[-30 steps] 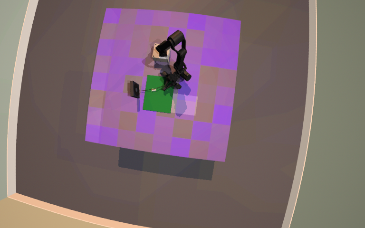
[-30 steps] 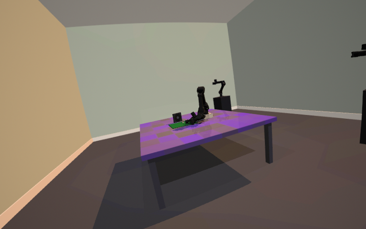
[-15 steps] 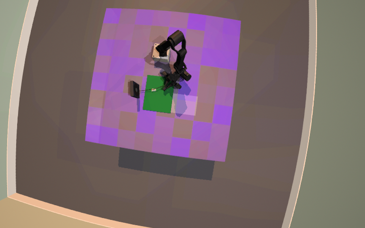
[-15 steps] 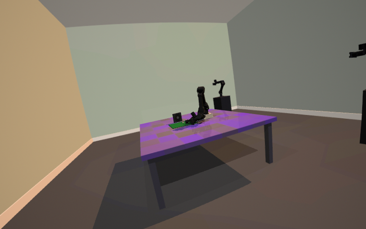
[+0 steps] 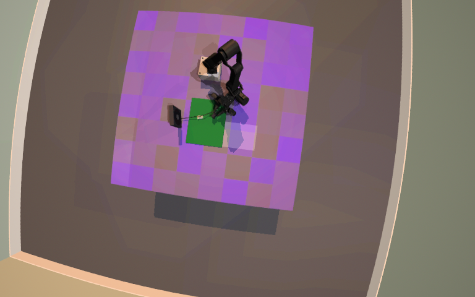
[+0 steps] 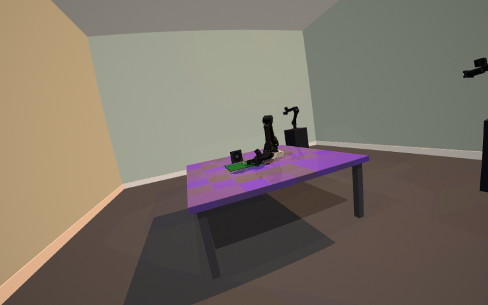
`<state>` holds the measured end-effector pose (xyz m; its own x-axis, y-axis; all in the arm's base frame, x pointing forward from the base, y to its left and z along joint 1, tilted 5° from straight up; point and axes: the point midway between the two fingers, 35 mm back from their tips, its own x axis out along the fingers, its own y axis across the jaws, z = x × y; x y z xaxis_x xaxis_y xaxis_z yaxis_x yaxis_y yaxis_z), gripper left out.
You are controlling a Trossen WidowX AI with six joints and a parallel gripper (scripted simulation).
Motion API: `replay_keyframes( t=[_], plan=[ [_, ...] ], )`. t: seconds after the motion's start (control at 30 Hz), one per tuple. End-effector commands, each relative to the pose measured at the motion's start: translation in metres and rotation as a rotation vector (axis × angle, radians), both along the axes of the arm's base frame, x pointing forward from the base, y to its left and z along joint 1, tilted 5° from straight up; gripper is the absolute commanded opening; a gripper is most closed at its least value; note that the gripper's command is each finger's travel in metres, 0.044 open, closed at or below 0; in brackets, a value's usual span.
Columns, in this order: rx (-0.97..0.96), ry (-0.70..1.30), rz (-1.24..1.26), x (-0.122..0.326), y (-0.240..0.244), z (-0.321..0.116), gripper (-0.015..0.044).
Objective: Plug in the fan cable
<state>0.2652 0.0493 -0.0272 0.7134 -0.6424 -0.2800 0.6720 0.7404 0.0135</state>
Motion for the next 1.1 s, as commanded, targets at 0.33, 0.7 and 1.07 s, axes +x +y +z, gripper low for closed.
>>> replay_keyframes(
  t=[0.33, 0.7, 1.07],
  plan=[
    [0.0, 0.0, 0.0, 0.0, 0.0, 0.0, 0.014],
    [0.015, 0.014, 0.009, -0.005, 0.009, -0.001, 0.014],
    [0.035, 0.035, 0.018, -0.017, 0.024, 0.001, 0.014]
  ],
)
